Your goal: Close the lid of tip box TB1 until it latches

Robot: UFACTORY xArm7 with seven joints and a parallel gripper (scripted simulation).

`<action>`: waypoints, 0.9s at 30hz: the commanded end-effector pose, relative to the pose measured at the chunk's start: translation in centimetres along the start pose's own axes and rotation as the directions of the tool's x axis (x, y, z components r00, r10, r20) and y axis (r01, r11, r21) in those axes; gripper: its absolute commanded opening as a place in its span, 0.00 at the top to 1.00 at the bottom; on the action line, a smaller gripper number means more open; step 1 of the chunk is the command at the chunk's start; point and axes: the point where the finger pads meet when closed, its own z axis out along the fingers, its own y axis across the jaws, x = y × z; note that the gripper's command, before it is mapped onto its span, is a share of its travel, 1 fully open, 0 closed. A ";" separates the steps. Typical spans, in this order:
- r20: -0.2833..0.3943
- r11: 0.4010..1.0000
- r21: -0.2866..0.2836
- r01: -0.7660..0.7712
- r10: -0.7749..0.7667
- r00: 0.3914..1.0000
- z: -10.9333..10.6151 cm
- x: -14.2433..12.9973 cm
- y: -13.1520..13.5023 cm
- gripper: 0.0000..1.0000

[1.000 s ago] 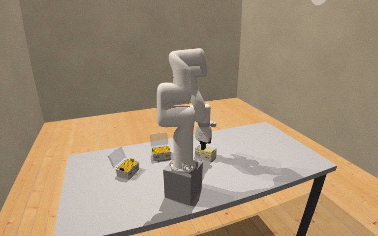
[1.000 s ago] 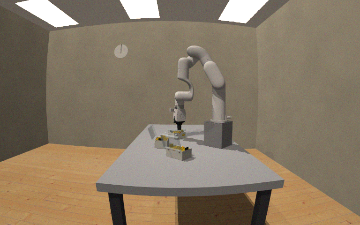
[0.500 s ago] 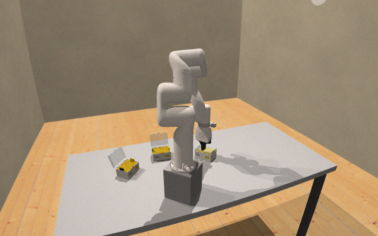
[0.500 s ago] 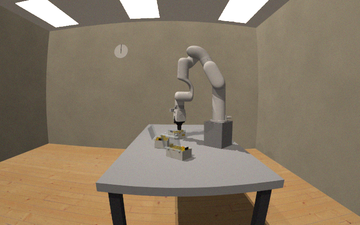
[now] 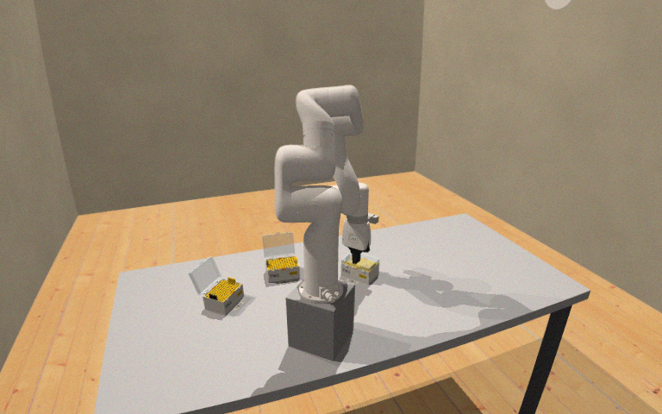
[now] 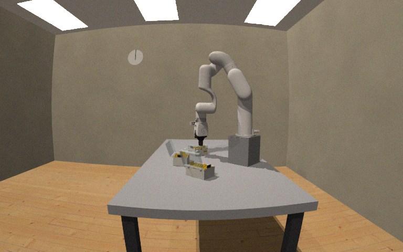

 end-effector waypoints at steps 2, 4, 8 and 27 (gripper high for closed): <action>-0.003 1.000 0.001 0.000 0.000 1.000 -0.1 0.1 0.0 1.00; -0.003 1.000 0.001 0.000 0.000 1.000 -0.1 0.1 0.0 1.00; -0.003 1.000 0.001 0.000 0.000 1.000 -0.1 0.1 0.0 1.00; -0.002 1.000 0.001 0.000 0.000 1.000 -2.7 0.1 0.0 1.00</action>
